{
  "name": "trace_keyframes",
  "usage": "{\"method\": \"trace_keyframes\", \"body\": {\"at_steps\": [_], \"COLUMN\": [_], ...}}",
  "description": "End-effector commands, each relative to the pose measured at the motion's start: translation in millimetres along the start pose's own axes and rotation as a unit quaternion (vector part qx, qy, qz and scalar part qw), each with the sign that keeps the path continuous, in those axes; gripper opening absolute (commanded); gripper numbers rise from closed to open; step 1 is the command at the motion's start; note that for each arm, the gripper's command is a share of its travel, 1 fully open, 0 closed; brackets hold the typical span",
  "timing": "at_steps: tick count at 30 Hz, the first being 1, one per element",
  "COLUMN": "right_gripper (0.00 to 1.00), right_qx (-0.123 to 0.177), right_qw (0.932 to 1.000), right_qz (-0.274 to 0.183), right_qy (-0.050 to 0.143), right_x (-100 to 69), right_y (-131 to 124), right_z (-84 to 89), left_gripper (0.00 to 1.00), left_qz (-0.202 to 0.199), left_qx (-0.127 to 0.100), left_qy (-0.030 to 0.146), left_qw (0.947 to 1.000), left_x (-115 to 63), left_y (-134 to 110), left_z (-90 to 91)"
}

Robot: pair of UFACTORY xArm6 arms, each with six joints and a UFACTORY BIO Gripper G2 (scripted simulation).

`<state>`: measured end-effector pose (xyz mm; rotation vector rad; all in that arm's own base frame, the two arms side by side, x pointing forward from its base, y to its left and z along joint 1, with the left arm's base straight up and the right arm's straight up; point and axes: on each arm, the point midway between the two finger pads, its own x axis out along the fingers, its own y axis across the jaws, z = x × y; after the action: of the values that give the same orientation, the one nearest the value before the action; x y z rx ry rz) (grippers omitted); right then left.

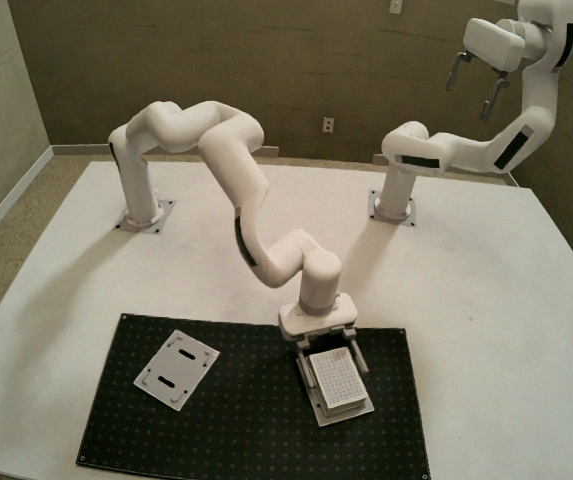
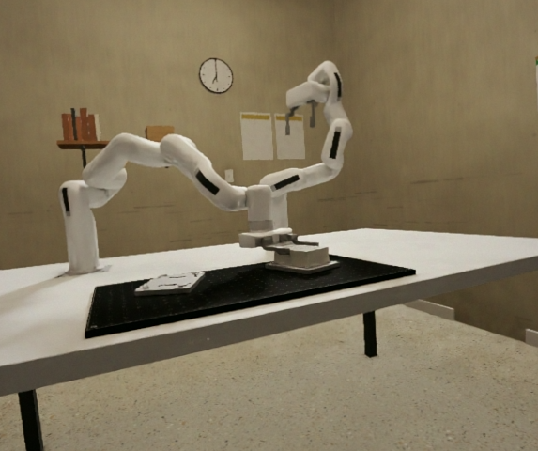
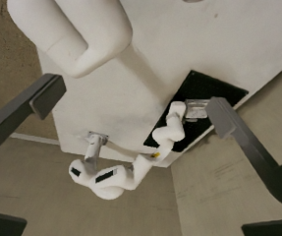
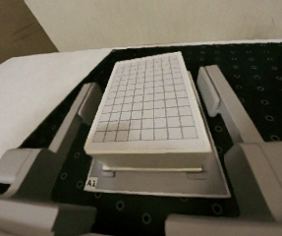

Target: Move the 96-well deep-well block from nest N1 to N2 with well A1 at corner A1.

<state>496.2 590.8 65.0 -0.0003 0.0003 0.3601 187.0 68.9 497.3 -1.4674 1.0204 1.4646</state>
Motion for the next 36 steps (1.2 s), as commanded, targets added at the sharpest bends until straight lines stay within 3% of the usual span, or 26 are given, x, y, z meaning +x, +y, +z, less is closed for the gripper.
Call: {"method": "trace_keyframes", "body": {"at_steps": [1,36], "right_gripper": [0.37,0.37], "right_qx": [0.002,0.002], "right_qw": [1.0000,1.0000], "right_qz": [0.000,0.000], "right_qy": [-0.002,-0.002], "right_x": [1.2,1.2], "right_y": [1,1], "right_z": [0.5,-14.2], "left_gripper": [1.00,1.00], "left_qz": [-0.001,-0.001], "left_qx": [0.000,0.000], "left_qy": [0.000,0.000], "left_qw": [1.0000,1.0000], "left_x": [-0.3,-0.3], "left_y": [0,0], "left_z": [-0.3,-0.3]}}
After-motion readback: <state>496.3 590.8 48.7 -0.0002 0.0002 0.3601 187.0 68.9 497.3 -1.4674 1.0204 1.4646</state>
